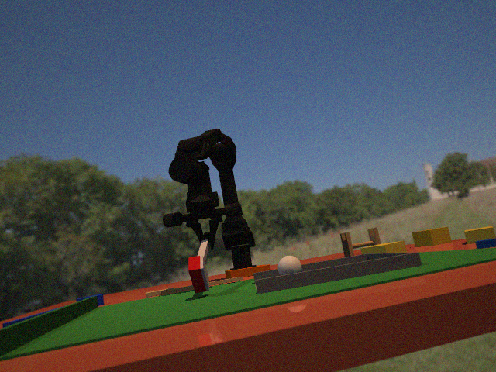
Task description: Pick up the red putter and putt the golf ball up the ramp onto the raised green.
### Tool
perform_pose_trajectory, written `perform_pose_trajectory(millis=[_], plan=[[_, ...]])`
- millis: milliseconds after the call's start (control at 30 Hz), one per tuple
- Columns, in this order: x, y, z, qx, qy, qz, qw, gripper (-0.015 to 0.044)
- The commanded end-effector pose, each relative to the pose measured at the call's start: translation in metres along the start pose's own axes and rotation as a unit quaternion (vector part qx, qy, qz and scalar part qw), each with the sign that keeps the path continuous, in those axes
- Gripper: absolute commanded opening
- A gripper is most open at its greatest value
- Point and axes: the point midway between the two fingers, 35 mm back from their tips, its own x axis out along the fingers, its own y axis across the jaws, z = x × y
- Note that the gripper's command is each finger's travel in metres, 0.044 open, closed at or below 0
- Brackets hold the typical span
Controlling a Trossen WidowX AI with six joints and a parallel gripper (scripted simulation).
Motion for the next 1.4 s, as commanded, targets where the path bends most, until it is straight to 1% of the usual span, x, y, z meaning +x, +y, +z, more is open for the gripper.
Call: perform_pose_trajectory(millis=[0, 167, 233, 267, 300, 1367], plan=[[-0.022, 0.0, 0.003, 0.003, -0.011, -0.002, 1.0, 0.0], [-0.045, 0.0, 0.001, 0.003, -0.011, -0.002, 1.0, 0.0], [-0.048, 0.001, 0.001, 0.003, -0.011, -0.002, 1.0, 0.0], [-0.048, 0.001, 0.001, 0.003, -0.011, -0.002, 1.0, 0.0], [-0.039, 0.0, 0.001, 0.0, -0.008, -0.002, 1.0, 0.0], [-0.039, 0.0, 0.001, 0.0, -0.008, -0.002, 1.0, 0.0]])
